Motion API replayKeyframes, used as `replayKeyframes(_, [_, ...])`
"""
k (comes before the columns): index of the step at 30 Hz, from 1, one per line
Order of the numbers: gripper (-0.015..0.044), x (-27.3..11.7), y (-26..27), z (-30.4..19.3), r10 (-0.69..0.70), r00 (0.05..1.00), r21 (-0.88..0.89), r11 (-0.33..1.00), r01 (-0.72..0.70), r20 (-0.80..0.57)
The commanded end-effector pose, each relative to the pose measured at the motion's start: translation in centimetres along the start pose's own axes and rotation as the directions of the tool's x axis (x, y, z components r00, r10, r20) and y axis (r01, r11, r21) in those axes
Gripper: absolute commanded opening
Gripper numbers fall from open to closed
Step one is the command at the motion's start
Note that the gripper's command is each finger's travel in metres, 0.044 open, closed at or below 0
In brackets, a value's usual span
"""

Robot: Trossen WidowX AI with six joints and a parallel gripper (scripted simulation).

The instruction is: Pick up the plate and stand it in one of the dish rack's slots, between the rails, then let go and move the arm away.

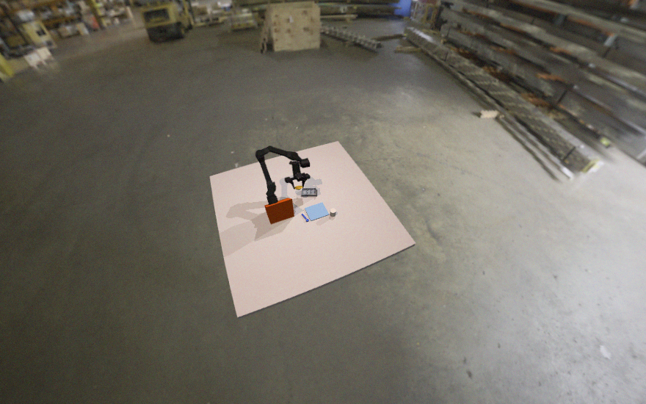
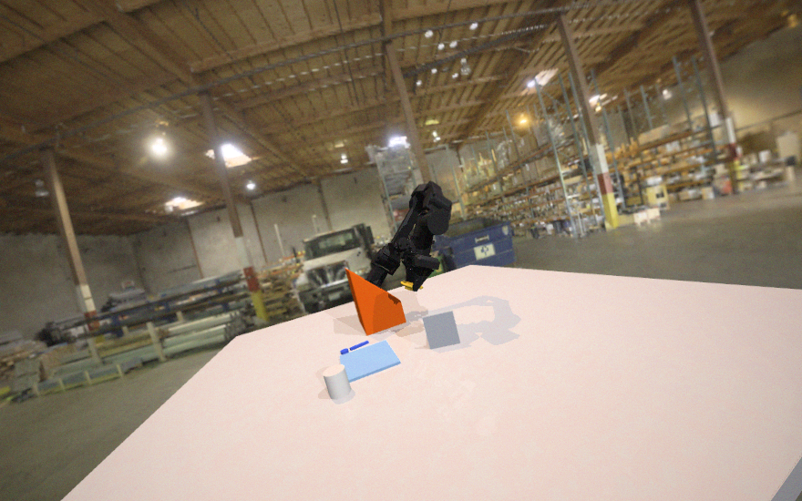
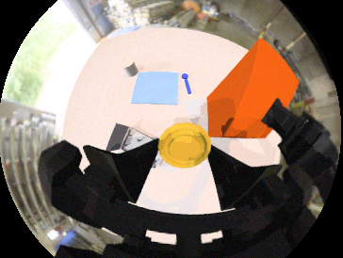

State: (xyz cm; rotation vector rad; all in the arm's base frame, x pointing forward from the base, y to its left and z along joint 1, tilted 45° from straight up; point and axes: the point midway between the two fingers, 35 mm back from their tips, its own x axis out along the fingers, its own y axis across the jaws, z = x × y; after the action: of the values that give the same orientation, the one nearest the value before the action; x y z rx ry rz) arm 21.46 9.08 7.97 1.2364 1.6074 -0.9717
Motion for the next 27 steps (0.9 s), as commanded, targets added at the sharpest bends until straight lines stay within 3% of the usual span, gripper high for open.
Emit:
replayKeyframes(1, [0.0,1.0,0.1,0.3,0.023,0.996,-0.054,0.998,-0.019,0.083])
replayKeyframes(14, [0.0,3.7,1.3,0.5,0.168,0.932,-0.262,0.961,-0.083,0.322])
replayKeyframes(27, [0.0,5.3,2.4,-0.2,0.373,0.803,-0.458,0.877,-0.143,0.464])
